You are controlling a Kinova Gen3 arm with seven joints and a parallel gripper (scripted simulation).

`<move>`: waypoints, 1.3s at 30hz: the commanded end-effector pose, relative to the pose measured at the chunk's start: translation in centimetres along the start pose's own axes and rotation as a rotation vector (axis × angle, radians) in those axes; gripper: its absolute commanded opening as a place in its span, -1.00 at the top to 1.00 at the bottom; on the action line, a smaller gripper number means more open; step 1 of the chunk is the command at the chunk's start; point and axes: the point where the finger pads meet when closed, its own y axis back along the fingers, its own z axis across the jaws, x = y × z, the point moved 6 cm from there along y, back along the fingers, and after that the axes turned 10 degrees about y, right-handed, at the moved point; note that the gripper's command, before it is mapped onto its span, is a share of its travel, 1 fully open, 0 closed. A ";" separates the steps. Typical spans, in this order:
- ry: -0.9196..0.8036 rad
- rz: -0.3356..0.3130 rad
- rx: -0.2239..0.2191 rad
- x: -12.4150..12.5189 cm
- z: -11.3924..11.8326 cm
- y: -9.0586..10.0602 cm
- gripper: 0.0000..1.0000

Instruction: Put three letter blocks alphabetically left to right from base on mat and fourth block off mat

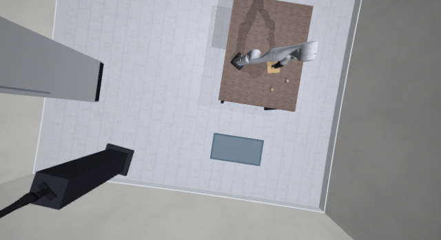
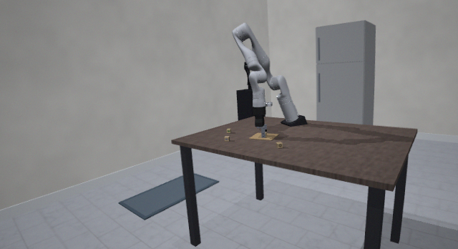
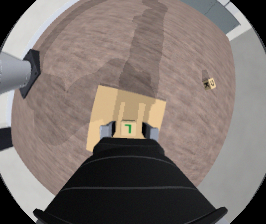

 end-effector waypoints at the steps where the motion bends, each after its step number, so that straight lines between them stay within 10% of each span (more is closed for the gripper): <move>1: 0.000 0.002 -0.005 0.1 0.1 -0.1 -1.00; 10: 0.000 0.002 -0.005 0.1 0.1 -0.1 -1.00; 11: 0.000 0.002 -0.005 0.1 0.1 -0.1 -0.58; 27: 0.000 0.002 -0.005 0.1 0.1 -0.1 -0.58; 28: 0.000 0.002 -0.005 0.1 0.1 -0.1 0.01; 39: 0.000 0.002 -0.005 0.1 0.1 -0.1 0.01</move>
